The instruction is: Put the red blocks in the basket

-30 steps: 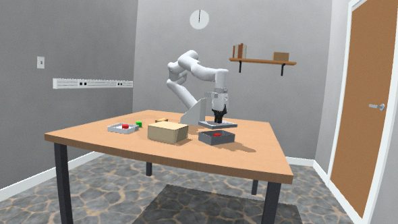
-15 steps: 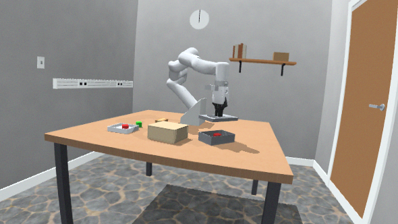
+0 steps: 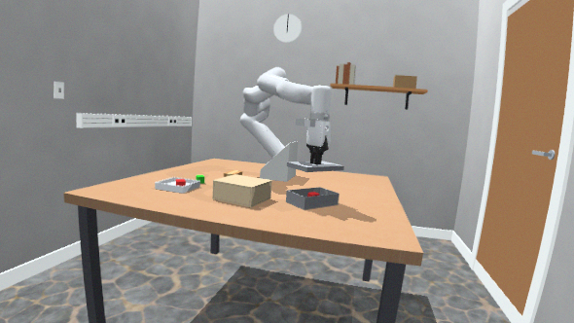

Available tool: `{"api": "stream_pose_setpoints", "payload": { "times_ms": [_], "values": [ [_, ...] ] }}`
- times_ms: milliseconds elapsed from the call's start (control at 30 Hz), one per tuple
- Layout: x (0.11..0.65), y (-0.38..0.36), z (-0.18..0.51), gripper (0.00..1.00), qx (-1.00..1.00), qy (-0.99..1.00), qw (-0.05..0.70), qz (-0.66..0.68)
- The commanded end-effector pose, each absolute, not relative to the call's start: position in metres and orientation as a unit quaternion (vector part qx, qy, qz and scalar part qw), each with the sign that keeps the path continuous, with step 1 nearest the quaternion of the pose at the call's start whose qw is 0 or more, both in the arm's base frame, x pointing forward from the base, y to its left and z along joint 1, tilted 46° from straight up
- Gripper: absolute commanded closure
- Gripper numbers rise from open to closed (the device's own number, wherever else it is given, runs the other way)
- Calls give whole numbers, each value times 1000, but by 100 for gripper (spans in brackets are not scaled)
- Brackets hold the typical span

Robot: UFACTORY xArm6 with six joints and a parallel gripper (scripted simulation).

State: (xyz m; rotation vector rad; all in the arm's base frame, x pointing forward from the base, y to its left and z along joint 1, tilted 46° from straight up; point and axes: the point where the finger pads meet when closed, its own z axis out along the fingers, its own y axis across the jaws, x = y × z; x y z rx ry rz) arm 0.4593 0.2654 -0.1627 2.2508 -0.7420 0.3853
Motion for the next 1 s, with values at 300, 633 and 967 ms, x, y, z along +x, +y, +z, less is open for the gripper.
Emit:
{"api": "stream_pose_setpoints", "payload": {
  "times_ms": [300,633,967],
  "values": [
    [443,276,-167,100,895,-221,368,123],
    [336,300,-195,100,920,9,391,28],
    [272,298,-206,100,892,207,397,-58]
  ]
}}
